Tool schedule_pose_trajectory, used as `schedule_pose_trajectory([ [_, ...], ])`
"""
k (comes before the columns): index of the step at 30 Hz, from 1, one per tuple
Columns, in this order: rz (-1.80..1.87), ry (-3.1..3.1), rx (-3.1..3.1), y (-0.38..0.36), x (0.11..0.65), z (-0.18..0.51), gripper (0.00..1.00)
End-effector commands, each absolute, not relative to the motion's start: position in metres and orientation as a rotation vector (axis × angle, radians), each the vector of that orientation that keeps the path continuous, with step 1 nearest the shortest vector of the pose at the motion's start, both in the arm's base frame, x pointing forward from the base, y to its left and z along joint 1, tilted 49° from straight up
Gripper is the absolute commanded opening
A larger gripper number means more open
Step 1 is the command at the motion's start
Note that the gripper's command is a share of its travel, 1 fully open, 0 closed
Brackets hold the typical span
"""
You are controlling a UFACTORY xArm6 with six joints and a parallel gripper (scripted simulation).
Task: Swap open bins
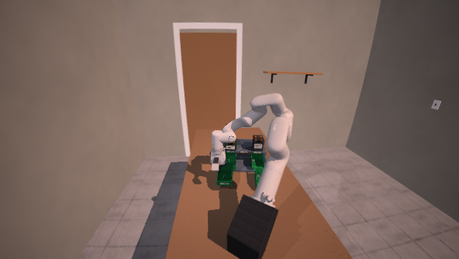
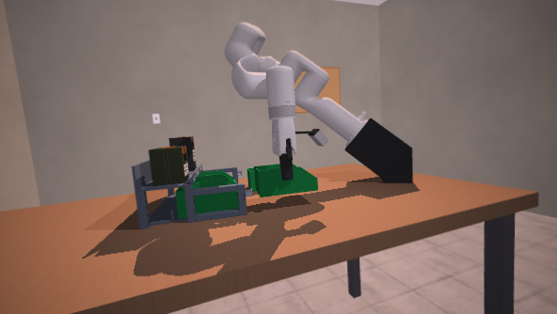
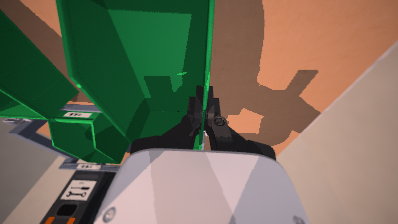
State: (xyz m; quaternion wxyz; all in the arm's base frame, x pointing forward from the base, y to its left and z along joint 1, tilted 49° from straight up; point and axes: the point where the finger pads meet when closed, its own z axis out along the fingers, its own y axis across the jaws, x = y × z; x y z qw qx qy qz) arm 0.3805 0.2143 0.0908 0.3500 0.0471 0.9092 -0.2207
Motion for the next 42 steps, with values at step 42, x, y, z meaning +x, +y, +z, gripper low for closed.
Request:
schedule_pose_trajectory([
  [42, -0.567, 2.353, 0.121, 0.2, 0.404, 0.068, 0.0],
])
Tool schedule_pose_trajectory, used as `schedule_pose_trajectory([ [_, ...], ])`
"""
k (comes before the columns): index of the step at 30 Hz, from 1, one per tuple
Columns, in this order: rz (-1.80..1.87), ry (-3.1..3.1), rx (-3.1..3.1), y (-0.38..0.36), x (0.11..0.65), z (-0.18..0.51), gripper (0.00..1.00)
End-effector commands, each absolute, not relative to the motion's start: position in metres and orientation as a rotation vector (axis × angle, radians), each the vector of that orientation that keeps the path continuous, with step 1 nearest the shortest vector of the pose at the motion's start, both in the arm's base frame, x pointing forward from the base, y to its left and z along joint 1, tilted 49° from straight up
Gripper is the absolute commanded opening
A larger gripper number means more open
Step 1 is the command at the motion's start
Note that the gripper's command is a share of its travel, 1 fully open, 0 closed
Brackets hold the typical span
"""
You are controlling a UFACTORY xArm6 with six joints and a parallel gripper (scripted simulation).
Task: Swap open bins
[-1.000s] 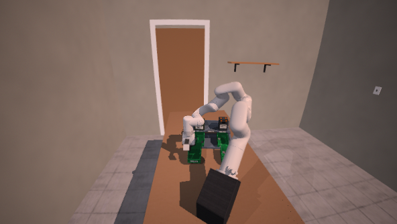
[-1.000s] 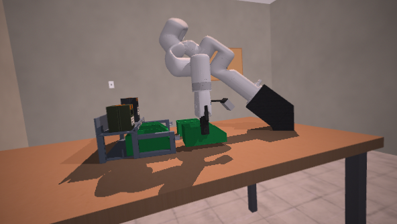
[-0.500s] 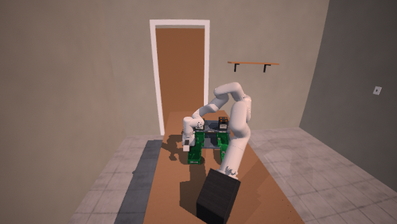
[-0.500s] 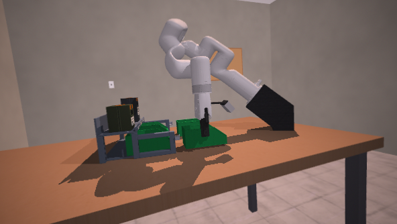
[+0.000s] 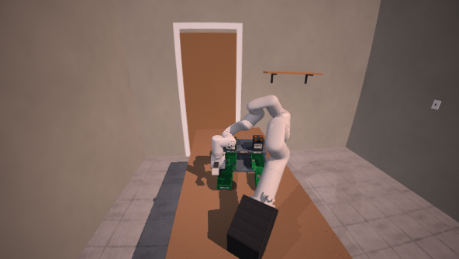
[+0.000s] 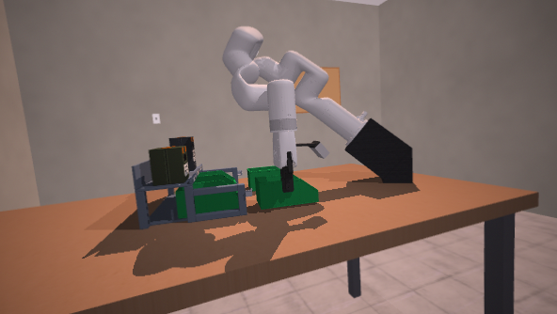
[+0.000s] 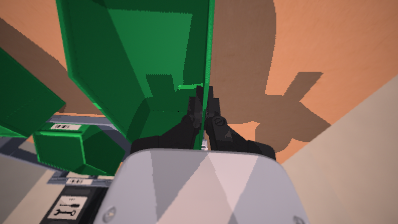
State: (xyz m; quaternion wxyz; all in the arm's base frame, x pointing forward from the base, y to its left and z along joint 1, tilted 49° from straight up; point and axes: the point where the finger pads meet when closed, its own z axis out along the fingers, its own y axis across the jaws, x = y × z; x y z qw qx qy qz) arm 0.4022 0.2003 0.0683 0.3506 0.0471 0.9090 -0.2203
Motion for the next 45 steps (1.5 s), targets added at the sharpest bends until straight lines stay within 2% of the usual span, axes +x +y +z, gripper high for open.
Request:
schedule_pose_trajectory([
  [1, -0.567, 2.353, 0.121, 0.2001, 0.404, 0.0673, 0.0],
  [21, -0.567, 2.353, 0.121, 0.1986, 0.4061, 0.0652, 0.0],
  [22, -0.567, 2.353, 0.121, 0.1986, 0.4061, 0.0652, 0.26],
  [45, -0.567, 2.353, 0.121, 0.1986, 0.4061, 0.0652, 0.26],
])
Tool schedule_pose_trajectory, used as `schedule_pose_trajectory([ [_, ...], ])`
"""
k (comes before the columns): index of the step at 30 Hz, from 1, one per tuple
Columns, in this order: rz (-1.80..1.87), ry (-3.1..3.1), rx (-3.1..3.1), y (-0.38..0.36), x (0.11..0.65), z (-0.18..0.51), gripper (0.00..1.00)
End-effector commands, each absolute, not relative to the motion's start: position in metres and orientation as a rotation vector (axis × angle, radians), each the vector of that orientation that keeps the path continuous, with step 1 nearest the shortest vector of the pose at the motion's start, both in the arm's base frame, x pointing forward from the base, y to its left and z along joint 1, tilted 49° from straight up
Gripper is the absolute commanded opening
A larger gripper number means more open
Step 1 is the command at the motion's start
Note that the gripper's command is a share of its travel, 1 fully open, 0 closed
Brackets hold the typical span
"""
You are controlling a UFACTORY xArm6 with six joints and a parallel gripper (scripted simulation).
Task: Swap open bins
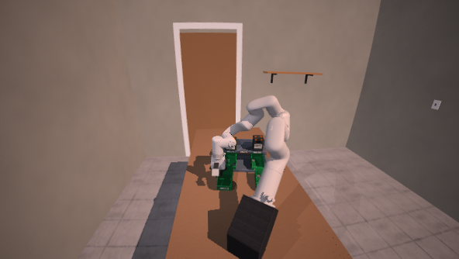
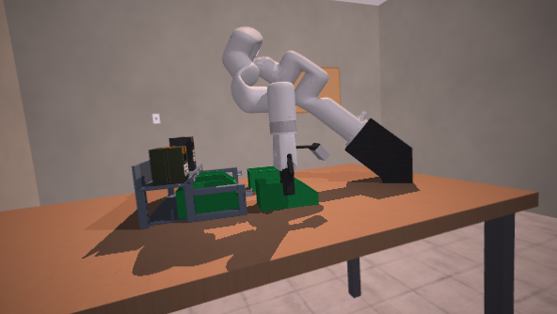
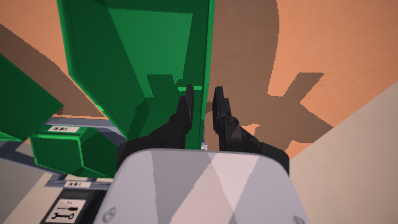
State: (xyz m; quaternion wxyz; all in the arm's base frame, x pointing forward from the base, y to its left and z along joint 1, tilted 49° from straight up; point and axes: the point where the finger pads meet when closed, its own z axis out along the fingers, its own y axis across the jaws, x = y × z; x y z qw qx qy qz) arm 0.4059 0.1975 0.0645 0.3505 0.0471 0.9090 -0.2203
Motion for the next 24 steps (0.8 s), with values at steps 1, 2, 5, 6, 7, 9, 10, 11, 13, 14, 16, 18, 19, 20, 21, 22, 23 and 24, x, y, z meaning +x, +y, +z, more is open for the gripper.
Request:
schedule_pose_trajectory([
  [1, -0.567, 2.353, 0.121, 0.1986, 0.4061, 0.0652, 0.26],
  [2, -0.567, 2.353, 0.121, 0.1986, 0.4061, 0.0652, 0.26],
  [5, -0.567, 2.353, 0.121, 0.1986, 0.4061, 0.0652, 0.26],
  [6, -0.567, 2.353, 0.121, 0.1986, 0.4061, 0.0652, 0.26],
  [7, -0.567, 2.353, 0.121, 0.1986, 0.4061, 0.0652, 0.26],
  [9, -0.567, 2.353, 0.121, 0.1986, 0.4061, 0.0652, 0.26],
  [10, -0.567, 2.353, 0.121, 0.1987, 0.406, 0.0652, 0.26],
  [11, -0.567, 2.353, 0.121, 0.1987, 0.406, 0.0652, 0.26],
  [13, -0.567, 2.353, 0.121, 0.1987, 0.4059, 0.0653, 0.26],
  [14, -0.567, 2.353, 0.121, 0.1988, 0.4059, 0.0654, 0.26],
  [16, -0.567, 2.353, 0.121, 0.1989, 0.4057, 0.0656, 0.26],
  [18, -0.567, 2.353, 0.121, 0.1989, 0.4057, 0.0656, 0.26],
  [19, -0.567, 2.353, 0.121, 0.199, 0.4056, 0.0657, 0.26],
  [20, -0.567, 2.353, 0.121, 0.1991, 0.4054, 0.0659, 0.26],
  [21, -0.567, 2.353, 0.121, 0.1992, 0.4052, 0.0661, 0.26],
  [22, -0.567, 2.353, 0.121, 0.1994, 0.405, 0.0663, 0.26],
  [23, -0.567, 2.353, 0.121, 0.1995, 0.4048, 0.0666, 0.26],
  [24, -0.567, 2.353, 0.121, 0.1997, 0.4045, 0.0668, 0.26],
])
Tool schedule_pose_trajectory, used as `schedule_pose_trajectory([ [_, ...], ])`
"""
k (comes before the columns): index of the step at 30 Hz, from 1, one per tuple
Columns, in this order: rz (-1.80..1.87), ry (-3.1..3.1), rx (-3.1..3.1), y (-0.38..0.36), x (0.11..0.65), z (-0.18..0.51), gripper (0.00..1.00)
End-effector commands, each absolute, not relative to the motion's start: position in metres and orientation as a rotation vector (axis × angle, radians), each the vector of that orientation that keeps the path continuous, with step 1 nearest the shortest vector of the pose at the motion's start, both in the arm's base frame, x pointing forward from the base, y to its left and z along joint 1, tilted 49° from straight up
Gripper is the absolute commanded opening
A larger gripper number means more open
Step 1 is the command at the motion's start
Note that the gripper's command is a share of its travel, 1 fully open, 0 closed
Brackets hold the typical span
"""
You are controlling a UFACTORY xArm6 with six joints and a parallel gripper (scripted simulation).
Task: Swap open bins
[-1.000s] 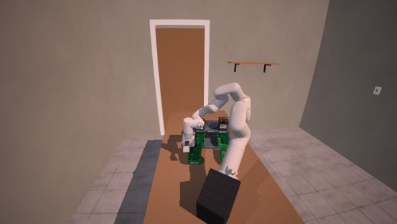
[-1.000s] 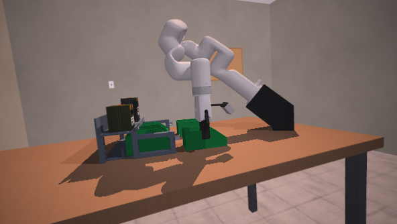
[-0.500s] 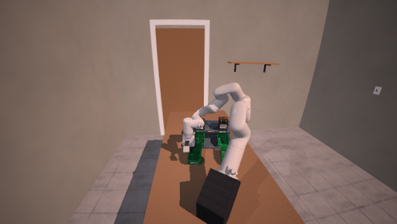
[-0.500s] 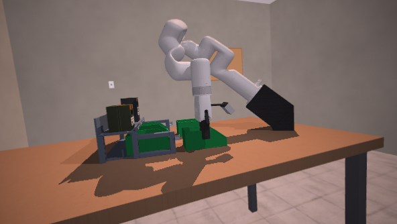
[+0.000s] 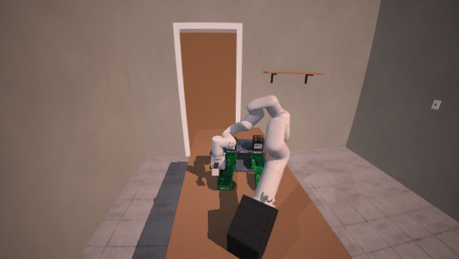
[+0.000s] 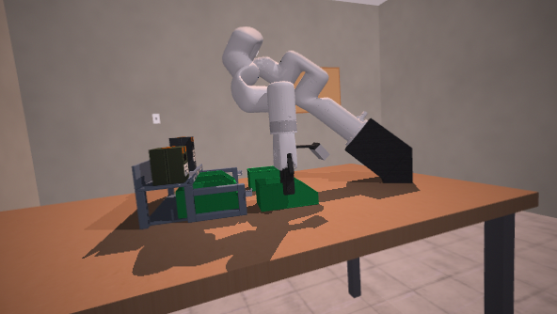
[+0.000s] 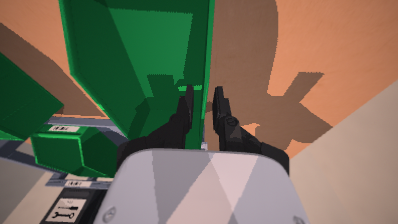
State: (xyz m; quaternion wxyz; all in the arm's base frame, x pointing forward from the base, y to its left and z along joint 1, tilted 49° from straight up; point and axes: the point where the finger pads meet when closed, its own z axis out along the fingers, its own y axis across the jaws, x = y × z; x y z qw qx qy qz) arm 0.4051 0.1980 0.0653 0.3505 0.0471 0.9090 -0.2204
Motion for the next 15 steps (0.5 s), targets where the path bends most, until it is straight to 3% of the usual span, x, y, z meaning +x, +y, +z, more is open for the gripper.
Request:
schedule_pose_trajectory([
  [1, -0.567, 2.353, 0.121, 0.1999, 0.4042, 0.0672, 0.26],
  [15, -0.567, 2.353, 0.121, 0.2042, 0.3981, 0.0736, 0.26],
])
